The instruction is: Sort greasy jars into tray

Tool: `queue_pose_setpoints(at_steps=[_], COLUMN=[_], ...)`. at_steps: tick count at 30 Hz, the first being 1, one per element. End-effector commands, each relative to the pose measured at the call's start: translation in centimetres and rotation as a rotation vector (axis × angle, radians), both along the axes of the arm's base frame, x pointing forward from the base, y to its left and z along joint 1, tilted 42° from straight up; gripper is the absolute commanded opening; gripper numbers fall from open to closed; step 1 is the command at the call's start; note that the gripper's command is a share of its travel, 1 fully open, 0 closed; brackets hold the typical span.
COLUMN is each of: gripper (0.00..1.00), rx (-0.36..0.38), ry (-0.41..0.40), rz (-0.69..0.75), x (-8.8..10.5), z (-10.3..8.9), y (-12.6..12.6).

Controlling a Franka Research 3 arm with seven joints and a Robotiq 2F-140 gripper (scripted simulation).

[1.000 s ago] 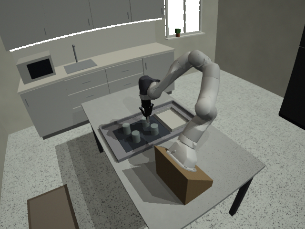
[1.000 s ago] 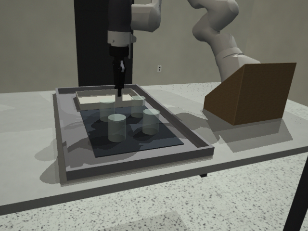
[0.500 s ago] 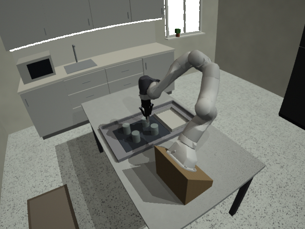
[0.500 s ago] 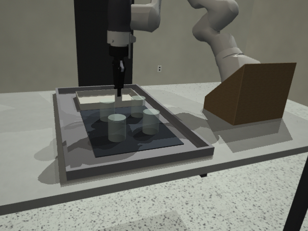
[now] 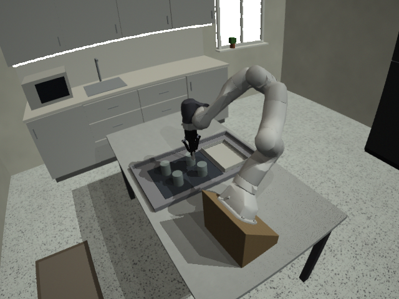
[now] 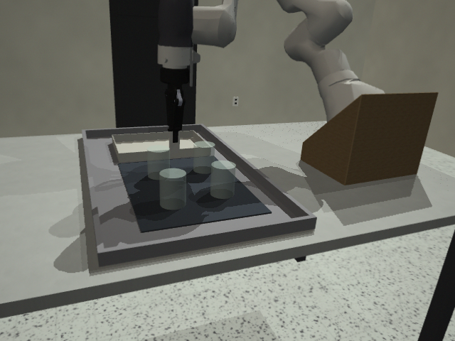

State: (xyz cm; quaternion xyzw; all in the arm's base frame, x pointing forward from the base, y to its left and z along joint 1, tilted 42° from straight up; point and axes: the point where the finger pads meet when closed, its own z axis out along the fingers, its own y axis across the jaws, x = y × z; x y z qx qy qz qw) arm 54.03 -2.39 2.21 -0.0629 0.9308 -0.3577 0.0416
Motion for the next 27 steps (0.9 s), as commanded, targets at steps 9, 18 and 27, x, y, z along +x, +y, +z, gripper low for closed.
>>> queue_pose_setpoints(at_steps=[9,18,27], gripper=[0.00,0.00,0.00], rx=[-0.002,-0.002,-0.002], ry=[0.004,0.004,0.004], rz=[-0.001,-0.001,-0.001], x=[0.14,0.23,0.33], z=[0.05,0.11,0.18], y=[-0.10,-0.04,0.05])
